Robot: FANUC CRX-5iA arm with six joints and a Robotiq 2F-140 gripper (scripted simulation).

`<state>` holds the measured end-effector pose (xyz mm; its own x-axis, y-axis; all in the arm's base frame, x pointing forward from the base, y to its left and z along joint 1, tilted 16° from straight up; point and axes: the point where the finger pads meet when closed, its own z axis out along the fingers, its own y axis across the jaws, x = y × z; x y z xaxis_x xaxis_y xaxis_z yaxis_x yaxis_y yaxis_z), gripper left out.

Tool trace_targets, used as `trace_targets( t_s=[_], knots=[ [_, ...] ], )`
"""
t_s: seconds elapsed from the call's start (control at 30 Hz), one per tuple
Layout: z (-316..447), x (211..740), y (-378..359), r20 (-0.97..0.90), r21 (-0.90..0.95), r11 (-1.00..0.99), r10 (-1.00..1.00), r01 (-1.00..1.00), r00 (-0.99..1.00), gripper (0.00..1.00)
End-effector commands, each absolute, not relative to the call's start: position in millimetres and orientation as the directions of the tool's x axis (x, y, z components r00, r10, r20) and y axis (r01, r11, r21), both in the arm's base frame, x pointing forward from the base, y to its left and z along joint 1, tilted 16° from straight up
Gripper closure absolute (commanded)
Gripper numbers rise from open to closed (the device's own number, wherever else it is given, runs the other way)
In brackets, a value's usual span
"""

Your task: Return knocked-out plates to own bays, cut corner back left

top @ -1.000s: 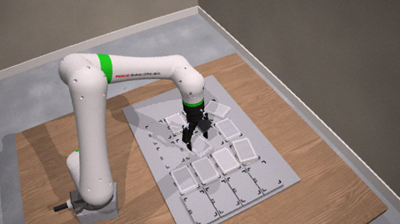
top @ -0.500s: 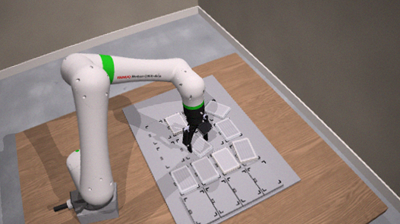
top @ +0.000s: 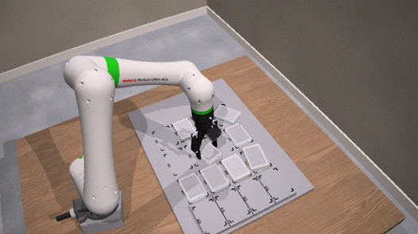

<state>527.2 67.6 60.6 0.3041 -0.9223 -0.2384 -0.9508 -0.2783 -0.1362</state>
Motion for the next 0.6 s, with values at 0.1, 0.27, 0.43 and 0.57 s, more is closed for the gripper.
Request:
trace_targets(
  t_s=[0.1,0.27,0.43,0.57],
  knots=[
    [61.5,527.8,67.3,-0.238,-0.138,-0.278,-0.922,-0.951,0.304,0.34],
    [61.5,527.8,67.3,-0.238,-0.138,-0.278,-0.922,-0.951,0.304,0.36],
    [61.5,527.8,67.3,-0.238,-0.138,-0.278,-0.922,-0.951,0.304,0.38],
    [61.5,527.8,67.3,-0.238,-0.138,-0.278,-0.922,-0.951,0.304,0.38]
  ],
)
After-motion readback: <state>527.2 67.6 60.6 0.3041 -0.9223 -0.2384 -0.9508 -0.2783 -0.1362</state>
